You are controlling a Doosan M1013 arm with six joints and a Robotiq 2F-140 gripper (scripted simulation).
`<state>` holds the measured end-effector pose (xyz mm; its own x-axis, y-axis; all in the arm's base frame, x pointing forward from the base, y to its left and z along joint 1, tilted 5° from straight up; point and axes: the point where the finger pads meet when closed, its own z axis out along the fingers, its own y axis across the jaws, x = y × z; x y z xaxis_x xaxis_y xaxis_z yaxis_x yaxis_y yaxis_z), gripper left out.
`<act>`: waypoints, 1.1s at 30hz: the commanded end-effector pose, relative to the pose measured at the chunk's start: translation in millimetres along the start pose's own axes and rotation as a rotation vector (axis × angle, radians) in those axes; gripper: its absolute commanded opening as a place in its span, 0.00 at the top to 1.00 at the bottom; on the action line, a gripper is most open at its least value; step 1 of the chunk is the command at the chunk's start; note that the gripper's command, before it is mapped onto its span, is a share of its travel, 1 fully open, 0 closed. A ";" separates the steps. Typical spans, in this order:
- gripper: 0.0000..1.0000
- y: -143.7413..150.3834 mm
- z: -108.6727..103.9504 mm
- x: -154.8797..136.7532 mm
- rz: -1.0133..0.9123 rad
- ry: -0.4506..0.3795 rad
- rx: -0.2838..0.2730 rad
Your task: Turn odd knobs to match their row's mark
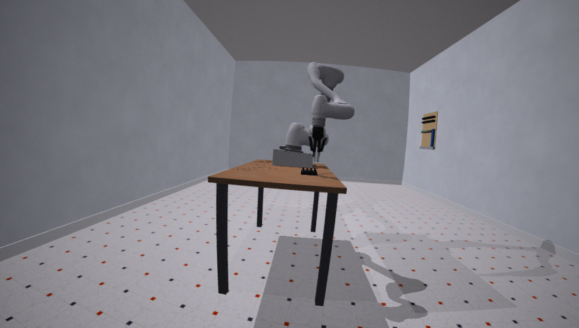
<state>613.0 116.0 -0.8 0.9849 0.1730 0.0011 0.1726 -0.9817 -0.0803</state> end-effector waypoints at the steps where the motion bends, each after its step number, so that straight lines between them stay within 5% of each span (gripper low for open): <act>1: 0.88 0.0 -0.1 0.0 0.000 0.000 0.000; 33: 0.88 -0.1 13.9 0.0 0.000 0.000 0.000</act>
<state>612.8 117.1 -13.6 0.9849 0.1728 0.0010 0.1724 -0.9818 -0.0801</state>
